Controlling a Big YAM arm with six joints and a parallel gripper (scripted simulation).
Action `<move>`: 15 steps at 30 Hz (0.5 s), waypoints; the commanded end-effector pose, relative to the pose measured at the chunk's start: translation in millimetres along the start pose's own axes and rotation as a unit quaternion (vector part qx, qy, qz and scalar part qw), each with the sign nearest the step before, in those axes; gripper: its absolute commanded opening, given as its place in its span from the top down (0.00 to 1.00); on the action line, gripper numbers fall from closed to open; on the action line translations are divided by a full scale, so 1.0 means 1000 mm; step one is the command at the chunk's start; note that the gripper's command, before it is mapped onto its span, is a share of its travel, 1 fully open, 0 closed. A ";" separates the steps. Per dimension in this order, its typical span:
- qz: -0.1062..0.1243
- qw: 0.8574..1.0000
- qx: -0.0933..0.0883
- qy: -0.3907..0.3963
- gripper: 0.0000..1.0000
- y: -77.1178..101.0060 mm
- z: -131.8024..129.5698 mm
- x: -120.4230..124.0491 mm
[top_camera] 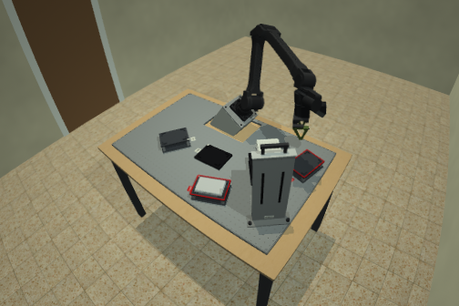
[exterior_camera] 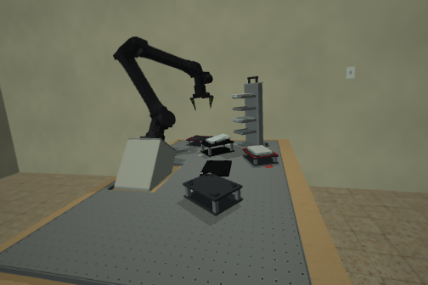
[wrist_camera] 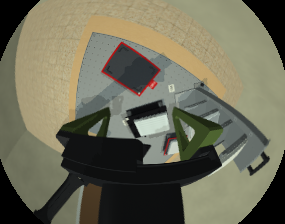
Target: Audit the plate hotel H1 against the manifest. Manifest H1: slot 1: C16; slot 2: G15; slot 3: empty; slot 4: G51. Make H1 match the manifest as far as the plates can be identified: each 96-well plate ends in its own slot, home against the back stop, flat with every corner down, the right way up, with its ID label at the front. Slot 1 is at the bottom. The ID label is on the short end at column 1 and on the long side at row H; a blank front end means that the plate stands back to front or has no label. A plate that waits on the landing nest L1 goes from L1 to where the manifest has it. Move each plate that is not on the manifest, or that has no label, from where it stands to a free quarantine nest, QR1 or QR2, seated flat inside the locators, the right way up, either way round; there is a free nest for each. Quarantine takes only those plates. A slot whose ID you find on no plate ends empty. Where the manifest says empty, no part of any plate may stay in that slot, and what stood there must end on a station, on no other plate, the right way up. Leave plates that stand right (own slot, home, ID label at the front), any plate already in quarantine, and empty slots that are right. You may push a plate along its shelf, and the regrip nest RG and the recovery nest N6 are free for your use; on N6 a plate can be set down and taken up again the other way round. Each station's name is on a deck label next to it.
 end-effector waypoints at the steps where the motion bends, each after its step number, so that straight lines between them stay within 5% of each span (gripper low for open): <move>1: -0.012 0.999 0.010 0.050 0.00 0.022 -0.008 -0.022; 13: 0.038 0.986 -0.029 0.159 0.00 0.020 -0.007 -0.024; 15: 0.048 0.986 -0.041 0.154 0.00 -0.005 -0.001 -0.008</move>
Point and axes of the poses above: the point where the finger pads meet when closed, its own y axis back along the fingers, its own z axis across the jaws, x = y × z, the point moved 2 cm from there along y, back along the fingers, and after that the axes turned 6 degrees about -y, right-handed, at the moved point
